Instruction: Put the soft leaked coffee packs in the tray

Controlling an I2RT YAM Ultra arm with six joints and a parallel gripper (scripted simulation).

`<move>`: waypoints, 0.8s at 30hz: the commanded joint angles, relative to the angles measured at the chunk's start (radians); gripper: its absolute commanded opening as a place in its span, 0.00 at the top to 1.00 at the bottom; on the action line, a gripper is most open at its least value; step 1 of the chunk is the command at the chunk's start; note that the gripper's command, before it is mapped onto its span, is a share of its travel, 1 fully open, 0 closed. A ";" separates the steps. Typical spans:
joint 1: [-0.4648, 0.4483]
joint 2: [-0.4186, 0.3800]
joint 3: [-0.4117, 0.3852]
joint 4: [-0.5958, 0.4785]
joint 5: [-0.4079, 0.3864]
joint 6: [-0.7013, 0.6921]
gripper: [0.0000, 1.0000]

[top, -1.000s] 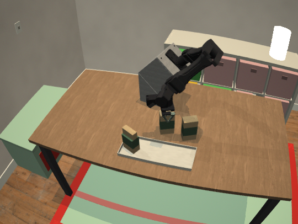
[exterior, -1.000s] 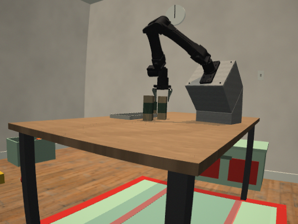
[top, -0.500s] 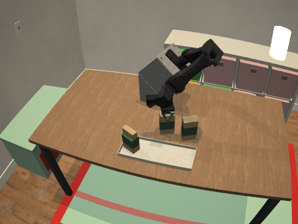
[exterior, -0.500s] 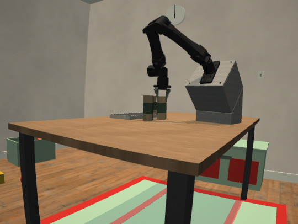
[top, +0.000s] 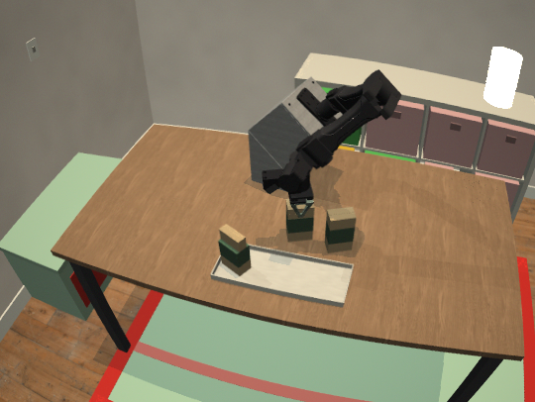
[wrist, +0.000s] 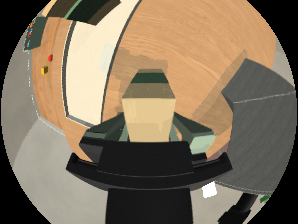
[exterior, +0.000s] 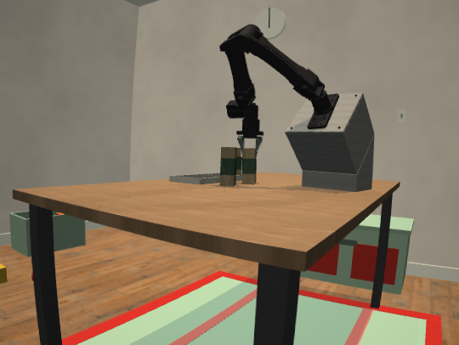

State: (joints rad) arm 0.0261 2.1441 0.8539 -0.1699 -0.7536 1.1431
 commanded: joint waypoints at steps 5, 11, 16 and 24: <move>-0.019 -0.009 -0.011 0.002 0.010 0.002 0.76; -0.019 -0.009 -0.011 0.002 0.010 0.002 0.76; -0.019 -0.009 -0.011 0.002 0.010 0.002 0.76; -0.019 -0.009 -0.011 0.002 0.010 0.002 0.23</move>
State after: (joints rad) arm 0.0261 2.1437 0.8539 -0.1703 -0.7536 1.1431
